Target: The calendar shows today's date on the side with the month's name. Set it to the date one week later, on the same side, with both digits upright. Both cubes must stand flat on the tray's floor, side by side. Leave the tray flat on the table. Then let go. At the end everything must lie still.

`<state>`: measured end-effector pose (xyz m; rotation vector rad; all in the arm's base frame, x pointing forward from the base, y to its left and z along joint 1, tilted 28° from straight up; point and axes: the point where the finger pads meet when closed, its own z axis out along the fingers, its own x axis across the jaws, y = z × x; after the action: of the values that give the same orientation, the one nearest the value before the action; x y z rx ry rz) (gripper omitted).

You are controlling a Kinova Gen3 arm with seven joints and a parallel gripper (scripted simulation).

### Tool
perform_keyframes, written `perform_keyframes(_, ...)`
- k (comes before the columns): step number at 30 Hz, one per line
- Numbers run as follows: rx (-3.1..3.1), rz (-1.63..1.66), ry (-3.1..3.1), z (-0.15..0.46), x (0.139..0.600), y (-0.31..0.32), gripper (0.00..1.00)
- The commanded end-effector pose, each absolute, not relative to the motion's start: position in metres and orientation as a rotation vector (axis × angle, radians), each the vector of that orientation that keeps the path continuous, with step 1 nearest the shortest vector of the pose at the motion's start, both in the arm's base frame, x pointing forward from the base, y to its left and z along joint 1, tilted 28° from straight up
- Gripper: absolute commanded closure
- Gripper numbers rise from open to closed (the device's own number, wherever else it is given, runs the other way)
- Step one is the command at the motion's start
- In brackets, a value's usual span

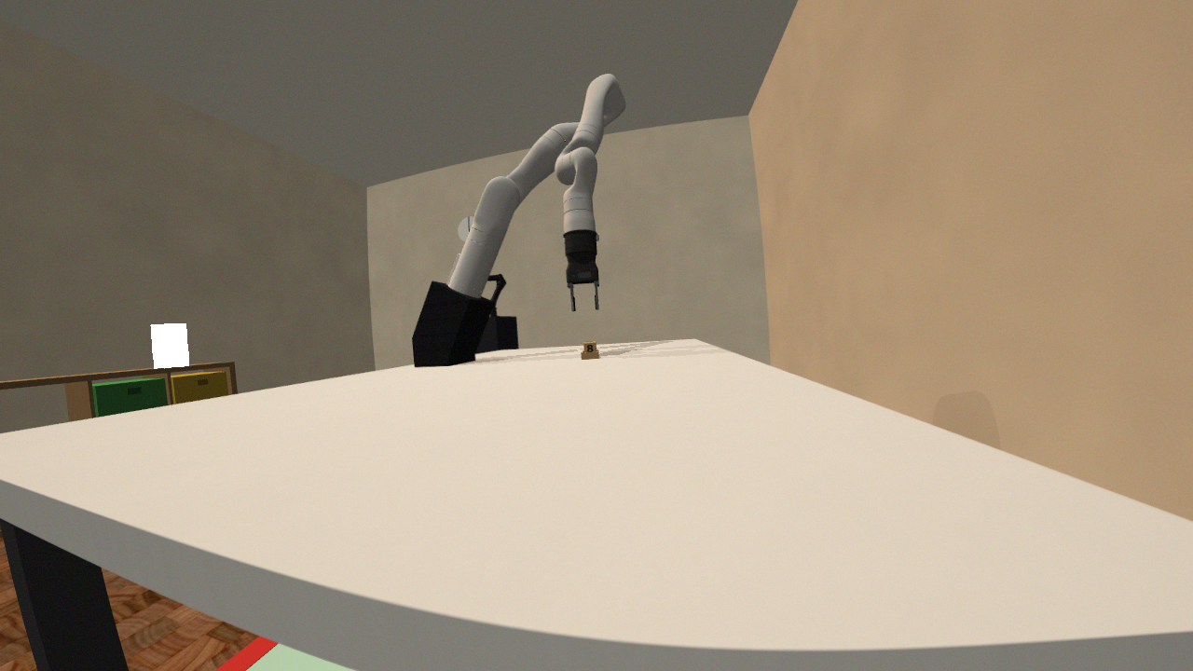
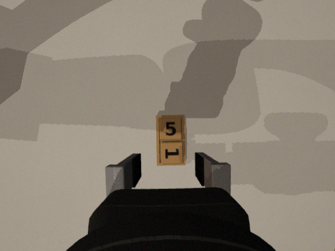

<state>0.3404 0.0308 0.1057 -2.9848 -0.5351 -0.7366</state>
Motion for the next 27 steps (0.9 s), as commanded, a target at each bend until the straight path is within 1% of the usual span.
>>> perform_keyframes(1, -2.976, -0.75, -0.543, 0.11, 0.342, 0.035, 0.0)
perform_keyframes(27, -2.999, -0.749, -0.532, 0.135, 0.328, 0.032, 0.0)
